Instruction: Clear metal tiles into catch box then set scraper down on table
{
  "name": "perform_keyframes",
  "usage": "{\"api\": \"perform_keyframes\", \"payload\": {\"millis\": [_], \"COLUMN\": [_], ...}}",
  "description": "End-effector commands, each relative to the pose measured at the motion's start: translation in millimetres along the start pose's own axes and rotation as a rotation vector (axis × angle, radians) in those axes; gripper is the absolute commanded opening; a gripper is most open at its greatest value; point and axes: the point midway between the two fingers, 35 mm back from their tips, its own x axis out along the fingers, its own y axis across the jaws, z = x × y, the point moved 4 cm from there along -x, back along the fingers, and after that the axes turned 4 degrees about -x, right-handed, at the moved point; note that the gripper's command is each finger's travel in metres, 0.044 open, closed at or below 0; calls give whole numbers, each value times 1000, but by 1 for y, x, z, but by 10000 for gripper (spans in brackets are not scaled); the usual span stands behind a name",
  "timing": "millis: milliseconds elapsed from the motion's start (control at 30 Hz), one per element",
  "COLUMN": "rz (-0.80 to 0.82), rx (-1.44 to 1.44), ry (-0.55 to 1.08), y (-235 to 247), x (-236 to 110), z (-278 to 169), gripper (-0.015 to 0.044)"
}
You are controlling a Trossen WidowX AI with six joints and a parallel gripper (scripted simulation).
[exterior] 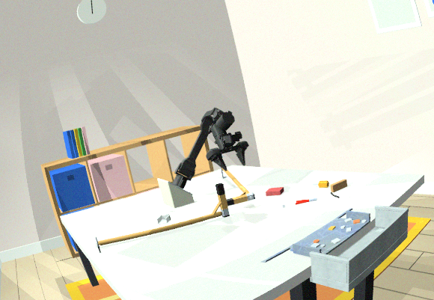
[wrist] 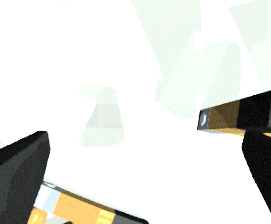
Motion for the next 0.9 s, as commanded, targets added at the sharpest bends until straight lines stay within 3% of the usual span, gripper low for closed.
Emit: {"api": "perform_keyframes", "payload": {"millis": [0,500,867], "rz": [-16,-84,-87], "rx": [47,176,182], "ry": [-29,-154,-159], "y": [-21,-89,-91], "x": [1,-6,15], "z": [-5,-24,-36], "gripper": [440,440,440]}}
